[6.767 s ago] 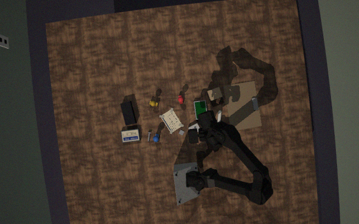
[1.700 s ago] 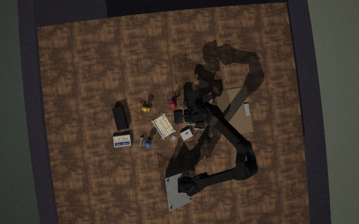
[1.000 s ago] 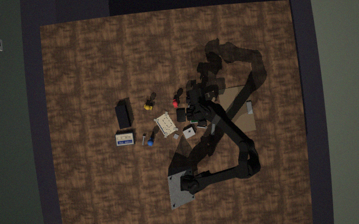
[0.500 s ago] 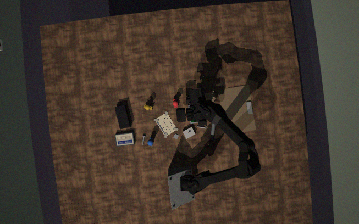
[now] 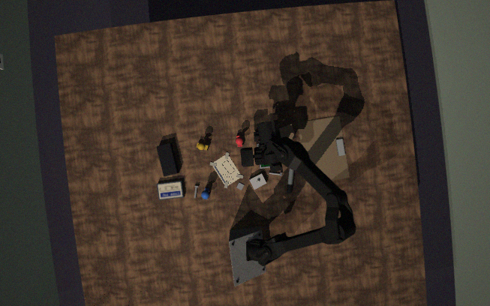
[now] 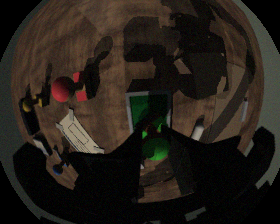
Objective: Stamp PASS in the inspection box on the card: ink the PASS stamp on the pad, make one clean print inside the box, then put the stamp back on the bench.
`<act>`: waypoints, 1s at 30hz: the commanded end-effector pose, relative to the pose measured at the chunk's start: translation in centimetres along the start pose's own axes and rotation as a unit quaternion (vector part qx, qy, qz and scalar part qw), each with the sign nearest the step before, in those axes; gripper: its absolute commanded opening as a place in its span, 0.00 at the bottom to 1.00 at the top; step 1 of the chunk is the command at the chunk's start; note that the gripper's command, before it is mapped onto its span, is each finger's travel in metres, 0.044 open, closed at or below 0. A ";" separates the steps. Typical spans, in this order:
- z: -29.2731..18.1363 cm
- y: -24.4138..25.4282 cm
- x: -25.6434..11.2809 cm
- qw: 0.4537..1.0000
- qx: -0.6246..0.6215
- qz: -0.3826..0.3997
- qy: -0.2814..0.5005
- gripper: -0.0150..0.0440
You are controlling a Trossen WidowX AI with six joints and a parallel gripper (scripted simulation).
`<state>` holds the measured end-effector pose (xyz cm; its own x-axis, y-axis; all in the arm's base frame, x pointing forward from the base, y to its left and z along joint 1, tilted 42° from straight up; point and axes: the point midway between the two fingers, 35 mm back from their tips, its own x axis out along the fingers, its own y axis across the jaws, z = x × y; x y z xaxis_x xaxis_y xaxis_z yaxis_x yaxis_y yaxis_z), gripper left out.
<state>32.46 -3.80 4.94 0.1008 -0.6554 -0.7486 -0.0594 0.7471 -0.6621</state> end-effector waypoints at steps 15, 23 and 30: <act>0.0 -0.1 0.2 1.000 0.000 -0.002 0.000 0.25; 0.0 -0.1 0.1 1.000 0.000 -0.002 0.000 0.25; 0.0 -0.1 -0.1 1.000 0.000 -0.002 0.000 0.25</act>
<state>32.48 -3.80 4.97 0.1011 -0.6562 -0.7478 -0.0600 0.7463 -0.6629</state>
